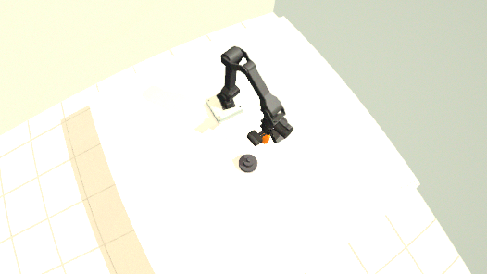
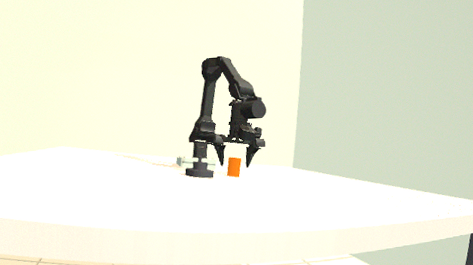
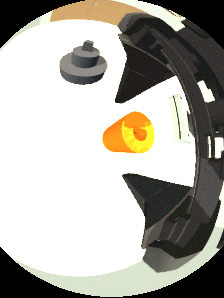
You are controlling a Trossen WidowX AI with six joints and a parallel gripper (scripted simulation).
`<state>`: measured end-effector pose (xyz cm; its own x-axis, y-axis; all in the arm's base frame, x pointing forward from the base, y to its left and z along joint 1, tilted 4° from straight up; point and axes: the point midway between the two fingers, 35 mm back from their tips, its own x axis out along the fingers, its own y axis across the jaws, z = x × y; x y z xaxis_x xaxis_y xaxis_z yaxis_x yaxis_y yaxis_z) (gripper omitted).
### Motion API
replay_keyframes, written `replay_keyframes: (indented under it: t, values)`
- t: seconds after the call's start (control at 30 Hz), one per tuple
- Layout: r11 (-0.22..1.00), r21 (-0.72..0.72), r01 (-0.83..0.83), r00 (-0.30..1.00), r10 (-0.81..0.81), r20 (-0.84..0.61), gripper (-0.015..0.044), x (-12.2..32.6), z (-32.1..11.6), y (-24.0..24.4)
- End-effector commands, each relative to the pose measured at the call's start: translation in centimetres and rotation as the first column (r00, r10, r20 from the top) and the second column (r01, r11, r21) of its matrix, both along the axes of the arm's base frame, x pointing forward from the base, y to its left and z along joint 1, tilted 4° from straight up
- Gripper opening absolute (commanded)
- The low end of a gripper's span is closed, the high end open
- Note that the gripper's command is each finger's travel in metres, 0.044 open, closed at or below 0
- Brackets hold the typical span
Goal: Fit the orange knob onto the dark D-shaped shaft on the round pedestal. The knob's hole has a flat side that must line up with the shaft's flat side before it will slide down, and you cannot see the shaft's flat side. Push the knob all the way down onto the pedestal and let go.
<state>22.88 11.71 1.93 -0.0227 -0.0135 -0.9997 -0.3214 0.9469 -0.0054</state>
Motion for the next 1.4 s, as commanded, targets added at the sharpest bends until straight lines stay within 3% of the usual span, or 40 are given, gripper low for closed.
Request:
replay_keyframes:
  t: [0.0, 0.37, 0.67, 0.9, 1.1, 1.37]
  values:
    - [1.0, -0.006, 0.005, 1.0, -0.005, -0.006, 0.044, -0.2, -0.7, -0.1]
    - [1.0, -0.007, 0.005, 1.0, -0.005, -0.006, 0.044, -0.4, -2.2, -0.3]
    - [1.0, -0.007, 0.005, 1.0, -0.005, -0.006, 0.0204, -0.4, -2.2, -0.3]
    - [1.0, -0.007, 0.005, 1.0, -0.005, -0.006, 0.0157, -0.4, -2.2, -0.3]
    - [1.0, -0.006, 0.005, 1.0, -0.005, -0.006, 0.0, 0.2, -0.4, 0.1]
    - [1.0, -0.006, 0.005, 1.0, -0.005, -0.005, 0.0, 0.8, 4.0, 0.6]
